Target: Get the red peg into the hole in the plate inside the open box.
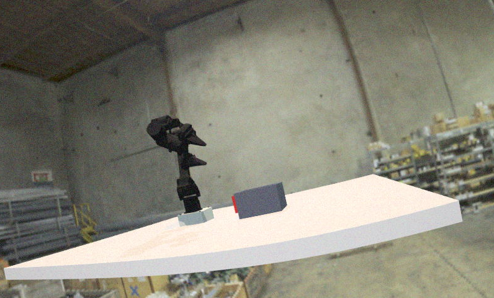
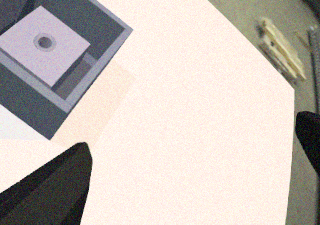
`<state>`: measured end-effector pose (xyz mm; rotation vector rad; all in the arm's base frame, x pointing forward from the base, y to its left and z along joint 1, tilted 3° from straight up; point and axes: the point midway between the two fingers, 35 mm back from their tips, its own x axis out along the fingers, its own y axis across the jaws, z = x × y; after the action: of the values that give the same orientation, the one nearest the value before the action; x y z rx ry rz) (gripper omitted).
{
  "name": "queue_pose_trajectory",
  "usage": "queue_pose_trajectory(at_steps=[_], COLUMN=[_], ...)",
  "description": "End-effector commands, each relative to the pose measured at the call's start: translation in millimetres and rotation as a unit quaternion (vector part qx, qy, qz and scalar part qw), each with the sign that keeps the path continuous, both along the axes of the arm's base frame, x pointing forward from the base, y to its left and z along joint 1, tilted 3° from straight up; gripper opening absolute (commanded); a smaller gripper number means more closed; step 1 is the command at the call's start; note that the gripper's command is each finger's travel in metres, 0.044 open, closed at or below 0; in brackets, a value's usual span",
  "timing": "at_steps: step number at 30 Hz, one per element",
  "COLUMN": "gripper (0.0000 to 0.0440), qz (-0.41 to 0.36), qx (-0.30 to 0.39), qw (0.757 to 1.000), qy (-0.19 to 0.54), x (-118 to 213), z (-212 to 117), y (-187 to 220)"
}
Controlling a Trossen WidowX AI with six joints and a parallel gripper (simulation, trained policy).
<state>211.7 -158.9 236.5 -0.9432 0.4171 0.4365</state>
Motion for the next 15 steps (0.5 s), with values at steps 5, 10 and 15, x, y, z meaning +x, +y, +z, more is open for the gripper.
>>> queue_pose_trajectory(at_steps=[5,10,15], gripper=[0.0440,0.0440,0.0440], qz=[-0.036,-0.066,-0.102], qx=[0.096,0.152,0.203], qw=[0.991,0.976,0.955], qy=[0.085,0.138,0.191], x=[10,13,12], z=[-1,-4,-7], y=[37,60,82])
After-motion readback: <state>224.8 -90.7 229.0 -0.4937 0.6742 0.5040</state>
